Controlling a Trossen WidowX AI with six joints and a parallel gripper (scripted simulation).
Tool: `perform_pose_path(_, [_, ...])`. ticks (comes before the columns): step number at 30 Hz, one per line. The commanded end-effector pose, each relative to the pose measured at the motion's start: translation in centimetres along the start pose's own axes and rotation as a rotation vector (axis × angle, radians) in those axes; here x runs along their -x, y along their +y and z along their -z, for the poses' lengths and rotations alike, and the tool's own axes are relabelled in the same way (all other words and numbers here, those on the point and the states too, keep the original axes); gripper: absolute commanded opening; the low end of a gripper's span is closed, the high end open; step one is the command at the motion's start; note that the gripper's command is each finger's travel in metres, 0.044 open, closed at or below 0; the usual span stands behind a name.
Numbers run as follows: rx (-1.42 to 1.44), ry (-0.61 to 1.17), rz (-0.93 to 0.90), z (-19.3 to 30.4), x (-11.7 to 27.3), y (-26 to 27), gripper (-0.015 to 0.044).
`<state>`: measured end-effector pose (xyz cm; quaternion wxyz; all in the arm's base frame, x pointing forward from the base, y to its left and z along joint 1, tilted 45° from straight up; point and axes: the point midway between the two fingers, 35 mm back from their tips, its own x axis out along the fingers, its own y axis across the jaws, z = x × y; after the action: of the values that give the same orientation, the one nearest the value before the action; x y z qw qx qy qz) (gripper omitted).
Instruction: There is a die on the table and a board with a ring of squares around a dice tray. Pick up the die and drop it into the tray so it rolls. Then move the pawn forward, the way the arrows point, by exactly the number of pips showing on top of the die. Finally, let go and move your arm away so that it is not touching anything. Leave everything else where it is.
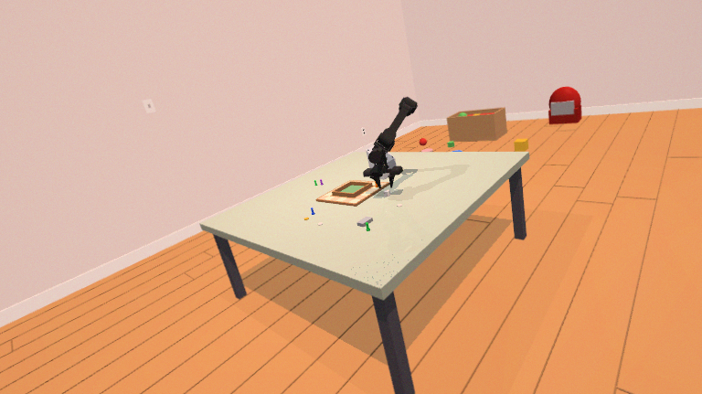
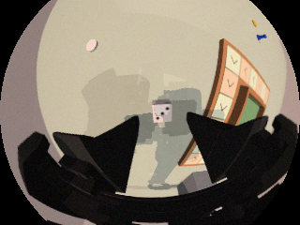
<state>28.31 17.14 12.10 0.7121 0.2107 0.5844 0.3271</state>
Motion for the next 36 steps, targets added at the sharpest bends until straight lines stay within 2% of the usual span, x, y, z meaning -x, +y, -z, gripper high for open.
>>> perform_pose_path(1, [-0.009,0.008,0.000,0.2,-0.8,-0.1,0.0275])
perform_pose_path(18, [-0.009,0.008,-0.001,0.3,-3.3,-0.1,0.0275])
perform_pose_path(24, [-0.009,0.008,-0.001,0.3,-3.3,-0.1,0.0118])
perform_pose_path(32, [-0.009,0.008,-0.001,0.3,-3.3,-0.1,0.0064])
perform_pose_path(34, [-0.009,0.008,-0.001,0.2,-3.2,-0.1,0.0012])
perform_pose_path(36, [-0.008,0.009,0.002,0.0,-2.4,-0.2,0.0000])
